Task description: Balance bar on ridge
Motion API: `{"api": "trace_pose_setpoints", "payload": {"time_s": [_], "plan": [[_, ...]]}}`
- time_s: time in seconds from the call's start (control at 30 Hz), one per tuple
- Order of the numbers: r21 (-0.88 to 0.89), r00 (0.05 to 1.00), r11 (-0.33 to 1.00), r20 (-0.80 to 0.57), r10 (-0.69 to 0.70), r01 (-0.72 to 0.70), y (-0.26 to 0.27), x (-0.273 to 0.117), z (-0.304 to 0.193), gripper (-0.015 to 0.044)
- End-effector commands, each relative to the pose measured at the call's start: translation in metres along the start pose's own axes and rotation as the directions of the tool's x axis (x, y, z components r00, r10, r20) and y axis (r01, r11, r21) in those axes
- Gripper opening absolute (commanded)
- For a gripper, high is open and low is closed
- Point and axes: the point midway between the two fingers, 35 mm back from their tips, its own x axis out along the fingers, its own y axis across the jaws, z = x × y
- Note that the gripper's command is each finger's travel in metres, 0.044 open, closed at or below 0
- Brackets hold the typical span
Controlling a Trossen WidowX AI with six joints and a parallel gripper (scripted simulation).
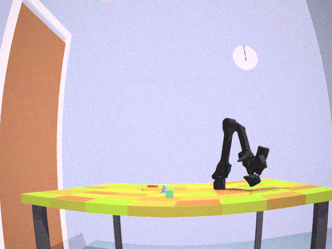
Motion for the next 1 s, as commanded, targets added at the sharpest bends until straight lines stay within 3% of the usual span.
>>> {"api": "trace_pose_setpoints", "payload": {"time_s": [0.0, 0.1, 0.97], "plan": [[0.001, 1.0, 1.0, -0.002, -0.001, 0.001, 0.0, 0.001, 0.0, 0.0374], [0.022, 0.999, 1.0, -0.031, -0.013, 0.014, -0.005, 0.01, -0.003, 0.0315], [-0.066, 0.972, 0.998, -0.233, 0.005, -0.021, -0.02, 0.109, -0.031, 0.0315]]}}
